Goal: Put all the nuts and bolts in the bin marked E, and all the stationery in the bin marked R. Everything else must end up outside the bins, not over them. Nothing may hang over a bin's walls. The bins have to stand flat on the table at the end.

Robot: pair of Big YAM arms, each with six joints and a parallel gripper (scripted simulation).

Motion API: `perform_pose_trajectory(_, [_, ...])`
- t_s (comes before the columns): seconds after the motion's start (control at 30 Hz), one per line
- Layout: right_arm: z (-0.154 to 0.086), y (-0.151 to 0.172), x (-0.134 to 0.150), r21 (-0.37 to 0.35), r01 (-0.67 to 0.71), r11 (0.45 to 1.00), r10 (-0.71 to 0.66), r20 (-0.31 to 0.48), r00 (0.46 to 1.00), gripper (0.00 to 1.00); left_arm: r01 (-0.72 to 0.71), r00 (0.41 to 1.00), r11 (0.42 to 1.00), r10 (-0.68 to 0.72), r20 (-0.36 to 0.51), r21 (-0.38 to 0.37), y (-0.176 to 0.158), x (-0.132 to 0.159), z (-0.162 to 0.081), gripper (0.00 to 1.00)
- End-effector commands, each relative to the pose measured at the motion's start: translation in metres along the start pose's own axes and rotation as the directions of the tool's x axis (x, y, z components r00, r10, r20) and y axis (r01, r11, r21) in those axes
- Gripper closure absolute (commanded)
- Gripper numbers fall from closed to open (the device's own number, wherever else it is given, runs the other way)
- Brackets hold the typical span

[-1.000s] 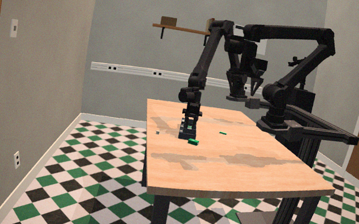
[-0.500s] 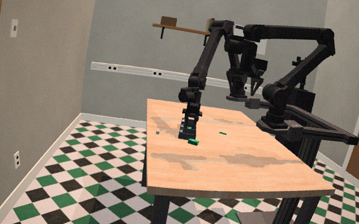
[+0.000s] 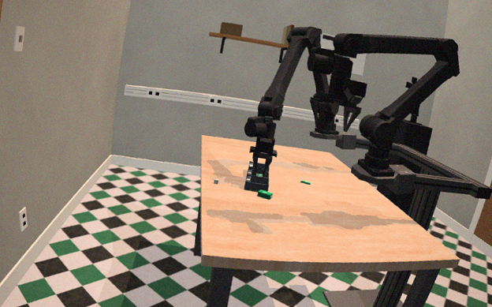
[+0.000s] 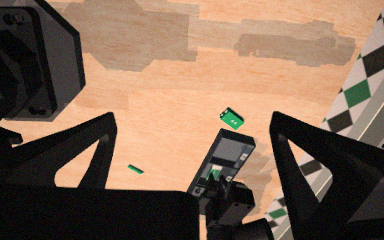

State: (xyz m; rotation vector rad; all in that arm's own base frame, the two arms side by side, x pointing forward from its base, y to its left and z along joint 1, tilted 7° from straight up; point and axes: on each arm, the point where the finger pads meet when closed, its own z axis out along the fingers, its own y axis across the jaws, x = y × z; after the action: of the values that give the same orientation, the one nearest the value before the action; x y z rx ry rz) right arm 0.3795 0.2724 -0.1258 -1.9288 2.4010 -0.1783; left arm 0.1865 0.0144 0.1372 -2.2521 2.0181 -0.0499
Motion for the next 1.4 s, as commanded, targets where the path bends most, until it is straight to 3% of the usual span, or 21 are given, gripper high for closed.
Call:
perform_pose_trajectory(0.0, [-0.009, 0.001, 0.003, -0.003, -0.001, 1.0, 0.001, -0.005, 1.0, 0.71, 0.016, 1.0, 1.0, -0.016, -0.002, 0.003, 0.002, -0.001, -0.002, 0.0])
perform_pose_trajectory(0.27, [-0.022, 0.004, -0.001, -0.001, 0.001, 1.0, -0.001, -0.001, 1.0, 0.71, 0.016, 1.0, 1.0, -0.016, -0.002, 0.003, 0.002, -0.001, -0.002, 0.0])
perform_pose_trajectory(0.37, [-0.011, 0.009, 0.002, -0.017, 0.008, 1.0, -0.008, -0.021, 1.0, 0.71, 0.016, 1.0, 1.0, -0.016, -0.002, 0.003, 0.002, -0.001, -0.002, 0.0])
perform_pose_trajectory(0.63, [-0.047, 0.002, -0.004, 0.005, 0.001, 1.0, -0.001, 0.005, 1.0, 0.71, 0.016, 1.0, 1.0, -0.016, -0.002, 0.003, 0.002, -0.001, -0.002, 0.0])
perform_pose_trajectory(0.7, [-0.047, 0.003, -0.004, 0.004, 0.001, 1.0, -0.001, 0.004, 1.0, 0.71, 0.016, 1.0, 1.0, -0.016, -0.002, 0.003, 0.002, -0.001, -0.002, 0.0])
perform_pose_trajectory(0.73, [-0.031, 0.01, 0.005, -0.021, 0.004, 1.0, -0.004, -0.028, 1.0, 0.71, 0.016, 1.0, 1.0, -0.016, -0.002, 0.003, 0.002, -0.001, -0.002, 0.0])
perform_pose_trajectory(0.77, [-0.029, 0.01, 0.007, -0.025, 0.002, 1.0, -0.003, -0.032, 0.999, 0.71, 0.016, 1.0, 1.0, -0.016, -0.002, 0.003, 0.002, -0.001, -0.002, 0.0])
perform_pose_trajectory(1.37, [-0.032, 0.005, -0.005, -0.007, 0.005, 1.0, -0.005, -0.01, 1.0, 0.71, 0.016, 1.0, 1.0, -0.016, -0.002, 0.003, 0.002, -0.001, -0.002, 0.0])
